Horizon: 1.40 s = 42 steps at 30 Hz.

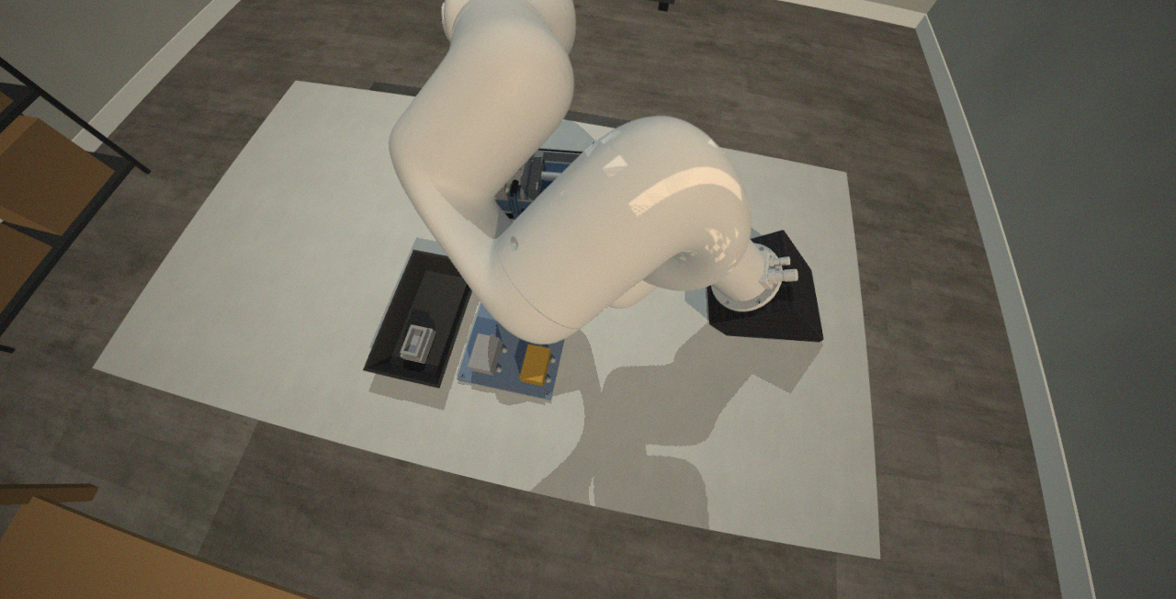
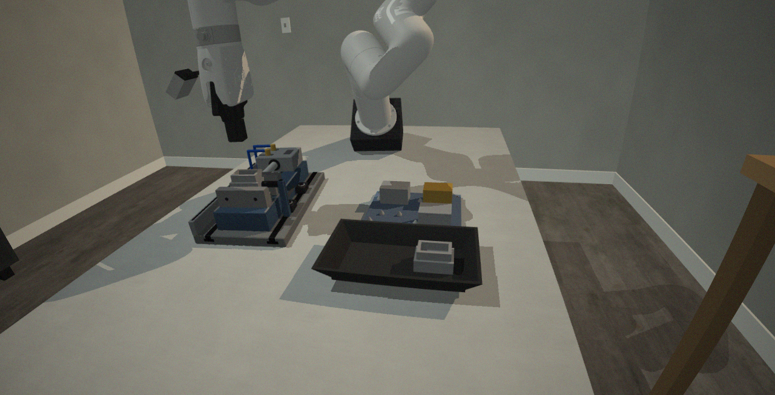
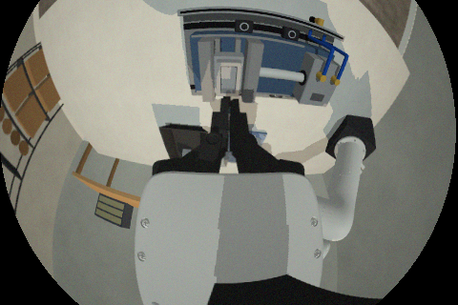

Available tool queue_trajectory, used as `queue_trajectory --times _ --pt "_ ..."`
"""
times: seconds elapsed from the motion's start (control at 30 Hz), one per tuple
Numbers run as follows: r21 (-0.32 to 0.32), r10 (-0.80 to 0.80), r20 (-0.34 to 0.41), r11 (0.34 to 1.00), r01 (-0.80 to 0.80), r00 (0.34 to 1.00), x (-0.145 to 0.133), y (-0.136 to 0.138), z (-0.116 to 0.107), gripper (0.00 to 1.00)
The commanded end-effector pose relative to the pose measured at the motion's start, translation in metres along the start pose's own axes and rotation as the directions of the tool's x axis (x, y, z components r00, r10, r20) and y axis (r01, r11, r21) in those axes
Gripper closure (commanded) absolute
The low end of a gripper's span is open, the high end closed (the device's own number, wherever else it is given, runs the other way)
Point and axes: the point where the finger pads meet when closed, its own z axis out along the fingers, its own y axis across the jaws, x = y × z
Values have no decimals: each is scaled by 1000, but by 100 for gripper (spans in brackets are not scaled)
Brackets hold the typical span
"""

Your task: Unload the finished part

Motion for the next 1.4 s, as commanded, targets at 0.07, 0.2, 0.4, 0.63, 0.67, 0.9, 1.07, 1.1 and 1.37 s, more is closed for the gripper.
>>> queue_trajectory --times 0.07,0.2,0.4,0.63,0.67,0.9,1.07,1.1,1.37 --pt "2 -1 -2 1000 1 1000 0 -1 -1 100" --pt "2 -1 -2 1000 1 1000 0 -1 -1 100" --pt "2 -1 -2 1000 1 1000 0 -1 -1 100" --pt "2 -1 -2 1000 1 1000 0 -1 -1 100" --pt "2 -1 -2 1000 1 1000 0 -1 -1 100" --pt "2 -1 -2 1000 1 1000 0 -1 -1 31" --pt "2 -1 -2 1000 1 1000 0 -1 -1 31" --pt "2 -1 -2 1000 1 1000 0 -1 -1 31" --pt "2 -1 -2 1000 1 1000 0 -1 -1 31"
